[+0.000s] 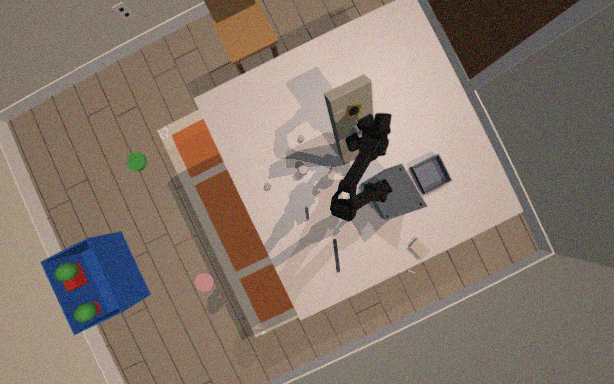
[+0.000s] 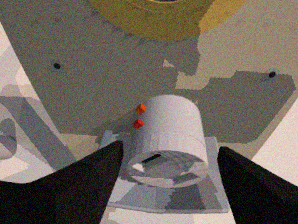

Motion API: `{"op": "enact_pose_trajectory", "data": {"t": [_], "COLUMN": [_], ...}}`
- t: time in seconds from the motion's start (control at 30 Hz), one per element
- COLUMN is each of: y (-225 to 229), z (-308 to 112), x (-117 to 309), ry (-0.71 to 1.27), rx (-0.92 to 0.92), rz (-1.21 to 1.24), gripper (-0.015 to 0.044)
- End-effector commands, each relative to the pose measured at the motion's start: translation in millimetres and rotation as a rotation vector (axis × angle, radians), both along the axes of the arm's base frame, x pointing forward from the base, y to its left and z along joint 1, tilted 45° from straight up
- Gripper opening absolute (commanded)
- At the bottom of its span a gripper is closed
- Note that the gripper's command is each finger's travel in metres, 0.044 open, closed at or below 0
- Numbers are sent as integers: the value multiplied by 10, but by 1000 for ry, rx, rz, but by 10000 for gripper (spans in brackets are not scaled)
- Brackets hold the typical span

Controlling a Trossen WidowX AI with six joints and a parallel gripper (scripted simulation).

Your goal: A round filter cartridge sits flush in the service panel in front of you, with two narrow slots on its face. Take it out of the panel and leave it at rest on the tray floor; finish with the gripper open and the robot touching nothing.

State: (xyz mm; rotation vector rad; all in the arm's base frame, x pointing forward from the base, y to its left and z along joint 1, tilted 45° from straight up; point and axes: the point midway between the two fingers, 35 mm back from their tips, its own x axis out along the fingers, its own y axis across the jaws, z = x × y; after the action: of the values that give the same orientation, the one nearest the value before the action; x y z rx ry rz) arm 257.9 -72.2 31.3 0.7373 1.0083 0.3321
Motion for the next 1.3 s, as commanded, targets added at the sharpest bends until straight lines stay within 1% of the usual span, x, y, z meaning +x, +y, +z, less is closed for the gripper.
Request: {"op": "enact_pose_trajectory", "data": {"t": [0.0,0.37,0.6,0.63,0.83,1.27], "y": [-2,-2,-55,-77,-175,-638], "z": [2,2,52,73,164,630], "x": [-1,-1,51,72,127,-205], "ry": [0,0,-1,-2,-2,4], "rx": [0,0,1,2,2,-1], "rz": [0,0,0,0,-1,-1], "gripper": [265,192,8,0,0,0]}}
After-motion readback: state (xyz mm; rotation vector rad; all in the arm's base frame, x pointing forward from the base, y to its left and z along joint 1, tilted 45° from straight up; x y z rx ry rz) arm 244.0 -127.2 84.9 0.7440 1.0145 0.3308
